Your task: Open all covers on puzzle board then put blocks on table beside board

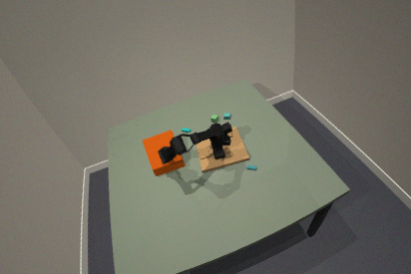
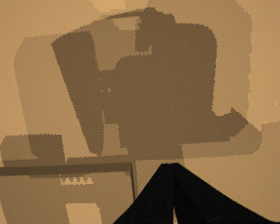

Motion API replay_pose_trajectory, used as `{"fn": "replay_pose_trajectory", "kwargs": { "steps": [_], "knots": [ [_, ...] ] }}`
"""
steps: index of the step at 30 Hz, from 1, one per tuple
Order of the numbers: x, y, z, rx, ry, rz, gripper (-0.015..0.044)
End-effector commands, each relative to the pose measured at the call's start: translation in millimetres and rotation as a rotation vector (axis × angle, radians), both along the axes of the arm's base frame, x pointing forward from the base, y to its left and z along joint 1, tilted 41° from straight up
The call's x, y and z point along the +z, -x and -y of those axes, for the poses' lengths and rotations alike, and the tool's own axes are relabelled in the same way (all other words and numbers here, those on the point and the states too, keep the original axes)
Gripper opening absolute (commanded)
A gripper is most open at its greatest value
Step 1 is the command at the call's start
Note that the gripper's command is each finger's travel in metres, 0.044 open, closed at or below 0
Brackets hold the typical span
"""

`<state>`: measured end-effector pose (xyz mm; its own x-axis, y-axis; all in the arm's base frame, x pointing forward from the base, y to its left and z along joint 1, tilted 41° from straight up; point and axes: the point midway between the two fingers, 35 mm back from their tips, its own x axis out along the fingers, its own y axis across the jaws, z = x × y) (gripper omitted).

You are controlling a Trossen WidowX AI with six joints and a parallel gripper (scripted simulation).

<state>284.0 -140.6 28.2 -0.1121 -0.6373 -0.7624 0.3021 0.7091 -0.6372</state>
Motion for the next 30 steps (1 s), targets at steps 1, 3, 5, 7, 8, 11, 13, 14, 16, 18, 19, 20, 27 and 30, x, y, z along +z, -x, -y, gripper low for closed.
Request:
{"fn": "replay_pose_trajectory", "kwargs": {
  "steps": [1, 3, 5, 7, 8, 11, 13, 14, 16, 18, 19, 20, 27, 30],
  "knots": [
    [-3, 3, 3, 0.004, 0.004, -0.011, 0.0000],
    [-5, 3, 4, 0.004, 0.005, -0.011, 0.0000],
    [-6, 4, 5, 0.004, 0.005, -0.011, 0.0000],
    [-8, 4, 6, 0.004, 0.005, -0.011, 0.0000],
    [-8, 4, 7, 0.004, 0.005, -0.011, 0.0000],
    [-8, 3, 7, 0.004, 0.005, -0.011, 0.0000],
    [-8, 2, 8, 0.004, 0.005, -0.011, 0.0000],
    [-8, 1, 8, 0.004, 0.005, -0.011, 0.0000],
    [-7, -1, 8, 0.004, 0.005, -0.011, 0.0000],
    [-7, -3, 9, 0.004, 0.006, -0.011, 0.0000],
    [-7, -4, 9, 0.004, 0.006, -0.011, 0.0000],
    [-7, -5, 10, 0.004, 0.006, -0.011, 0.0000],
    [-6, -12, 11, 0.004, 0.006, -0.010, 0.0000],
    [-5, -14, 12, 0.004, 0.006, -0.010, 0.0000]
  ]
}}
